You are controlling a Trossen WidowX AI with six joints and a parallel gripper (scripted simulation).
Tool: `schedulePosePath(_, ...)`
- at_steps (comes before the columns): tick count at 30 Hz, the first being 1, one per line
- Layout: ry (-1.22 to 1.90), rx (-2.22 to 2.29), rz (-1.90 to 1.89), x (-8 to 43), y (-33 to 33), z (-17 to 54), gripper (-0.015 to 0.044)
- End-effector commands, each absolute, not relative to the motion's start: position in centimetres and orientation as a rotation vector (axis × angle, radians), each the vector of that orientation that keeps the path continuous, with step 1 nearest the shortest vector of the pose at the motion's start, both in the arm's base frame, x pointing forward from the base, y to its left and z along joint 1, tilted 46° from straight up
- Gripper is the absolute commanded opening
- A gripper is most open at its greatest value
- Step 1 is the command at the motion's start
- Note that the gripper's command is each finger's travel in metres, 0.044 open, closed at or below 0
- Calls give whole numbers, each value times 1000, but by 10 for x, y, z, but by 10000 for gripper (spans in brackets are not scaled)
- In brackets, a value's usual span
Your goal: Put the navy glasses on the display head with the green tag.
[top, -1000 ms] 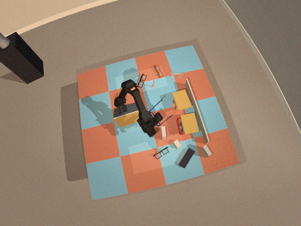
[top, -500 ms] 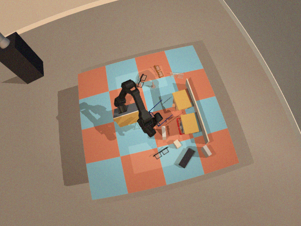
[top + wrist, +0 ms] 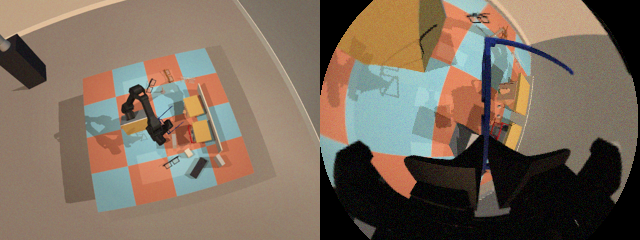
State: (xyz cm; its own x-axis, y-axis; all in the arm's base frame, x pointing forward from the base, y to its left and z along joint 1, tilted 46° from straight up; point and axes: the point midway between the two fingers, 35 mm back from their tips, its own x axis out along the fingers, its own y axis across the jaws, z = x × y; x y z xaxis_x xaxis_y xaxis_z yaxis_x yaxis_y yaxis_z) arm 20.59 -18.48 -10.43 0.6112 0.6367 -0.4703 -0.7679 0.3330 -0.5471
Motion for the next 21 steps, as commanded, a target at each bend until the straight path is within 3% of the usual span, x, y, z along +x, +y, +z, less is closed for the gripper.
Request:
schedulePosePath(1,198,-798,952,210,-180,-102,0)
schedulePosePath(21,434,-628,1250,245,-109,-70,0)
